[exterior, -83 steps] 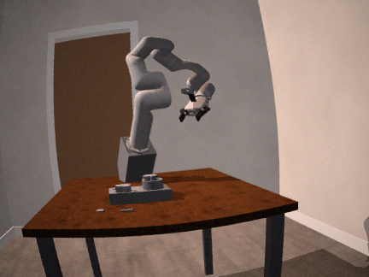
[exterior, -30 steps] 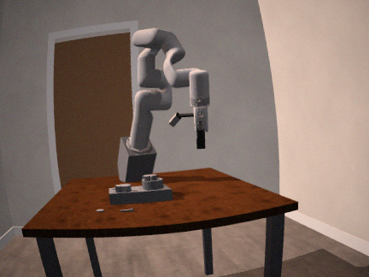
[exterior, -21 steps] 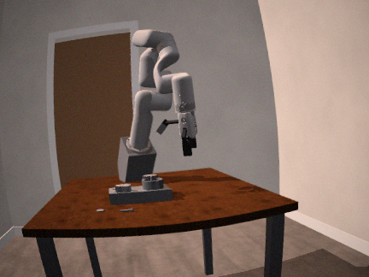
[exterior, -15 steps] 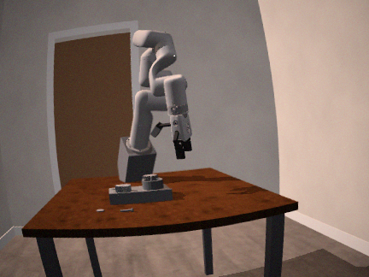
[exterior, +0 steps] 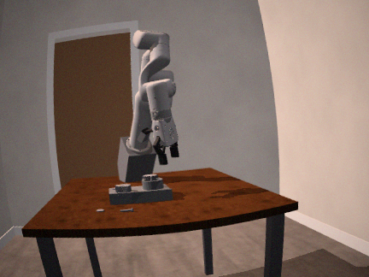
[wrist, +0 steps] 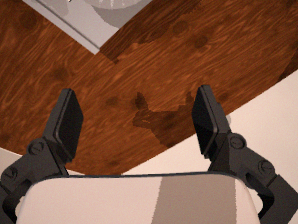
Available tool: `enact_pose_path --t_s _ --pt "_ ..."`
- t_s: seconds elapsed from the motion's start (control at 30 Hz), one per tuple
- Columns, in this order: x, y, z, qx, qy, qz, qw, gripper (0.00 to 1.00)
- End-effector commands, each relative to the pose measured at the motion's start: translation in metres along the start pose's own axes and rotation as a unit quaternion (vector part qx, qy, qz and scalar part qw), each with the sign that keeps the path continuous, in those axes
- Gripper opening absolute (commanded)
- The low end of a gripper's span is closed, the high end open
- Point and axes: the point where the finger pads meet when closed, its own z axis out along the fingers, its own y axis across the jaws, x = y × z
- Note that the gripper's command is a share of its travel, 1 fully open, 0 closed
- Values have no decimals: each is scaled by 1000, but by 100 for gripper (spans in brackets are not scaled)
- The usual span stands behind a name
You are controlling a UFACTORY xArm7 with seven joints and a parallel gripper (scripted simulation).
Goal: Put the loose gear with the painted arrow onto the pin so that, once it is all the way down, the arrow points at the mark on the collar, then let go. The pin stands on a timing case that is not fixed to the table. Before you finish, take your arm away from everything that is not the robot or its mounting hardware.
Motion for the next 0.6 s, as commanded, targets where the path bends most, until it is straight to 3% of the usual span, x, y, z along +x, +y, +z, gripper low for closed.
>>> enact_pose_path --t_s 0.0,0.1,0.17,0.57 --pt "0 -3 0 2 -3 2 1000 100" --pt "0 -3 0 2 -3 2 1000 100" --pt "37 -37 2 23 -12 58 998 100" --pt "37 -37 2 23 -12 58 998 100"
